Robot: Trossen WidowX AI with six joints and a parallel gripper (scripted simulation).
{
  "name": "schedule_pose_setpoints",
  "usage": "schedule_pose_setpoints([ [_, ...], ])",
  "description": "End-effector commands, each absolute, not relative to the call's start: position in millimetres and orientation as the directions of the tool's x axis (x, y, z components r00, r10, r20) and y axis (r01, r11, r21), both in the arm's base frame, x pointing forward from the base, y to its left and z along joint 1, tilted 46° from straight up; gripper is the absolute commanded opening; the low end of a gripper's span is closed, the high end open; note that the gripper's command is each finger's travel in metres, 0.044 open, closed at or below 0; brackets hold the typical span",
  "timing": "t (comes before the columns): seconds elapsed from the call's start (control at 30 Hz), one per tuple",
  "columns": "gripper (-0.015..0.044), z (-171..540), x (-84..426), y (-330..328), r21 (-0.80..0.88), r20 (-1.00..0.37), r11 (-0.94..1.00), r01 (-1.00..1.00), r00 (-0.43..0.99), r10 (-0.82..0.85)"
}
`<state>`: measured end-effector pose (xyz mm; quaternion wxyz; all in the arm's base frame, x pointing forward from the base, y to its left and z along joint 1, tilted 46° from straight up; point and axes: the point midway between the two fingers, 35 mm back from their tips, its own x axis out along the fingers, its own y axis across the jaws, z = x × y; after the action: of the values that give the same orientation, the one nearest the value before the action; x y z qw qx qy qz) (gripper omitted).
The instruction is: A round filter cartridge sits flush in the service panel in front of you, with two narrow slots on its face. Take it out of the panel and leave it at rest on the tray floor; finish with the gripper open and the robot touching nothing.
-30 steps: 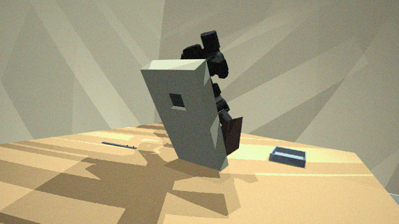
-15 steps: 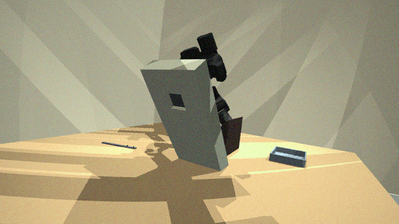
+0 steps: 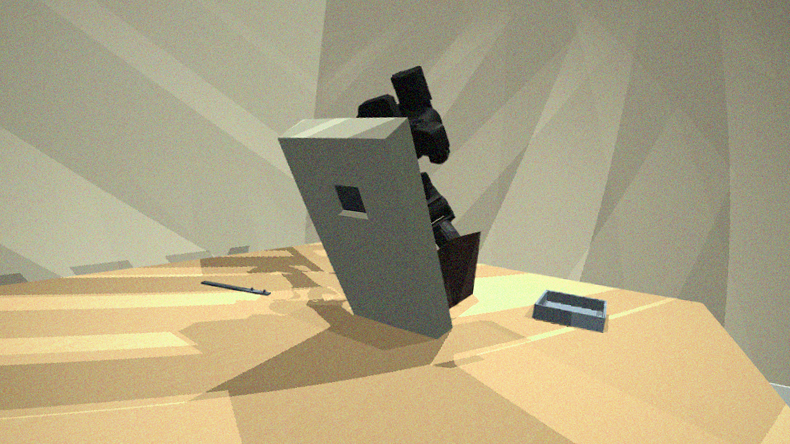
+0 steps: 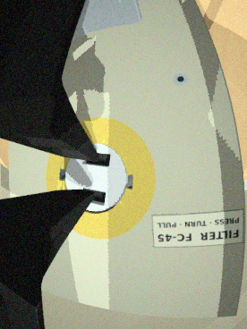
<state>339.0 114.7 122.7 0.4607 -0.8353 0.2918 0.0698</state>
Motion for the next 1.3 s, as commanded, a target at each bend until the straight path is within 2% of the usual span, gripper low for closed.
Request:
schedule_pose_setpoints([
  [0.0,0.0092,122.2,339.4,115.4,-0.725,-0.389,-0.410,-0.554,0.820,-0.420],
  [1.27,0.0092,122.9,343.1,114.9,-0.725,-0.389,-0.410,-0.554,0.820,-0.420],
])
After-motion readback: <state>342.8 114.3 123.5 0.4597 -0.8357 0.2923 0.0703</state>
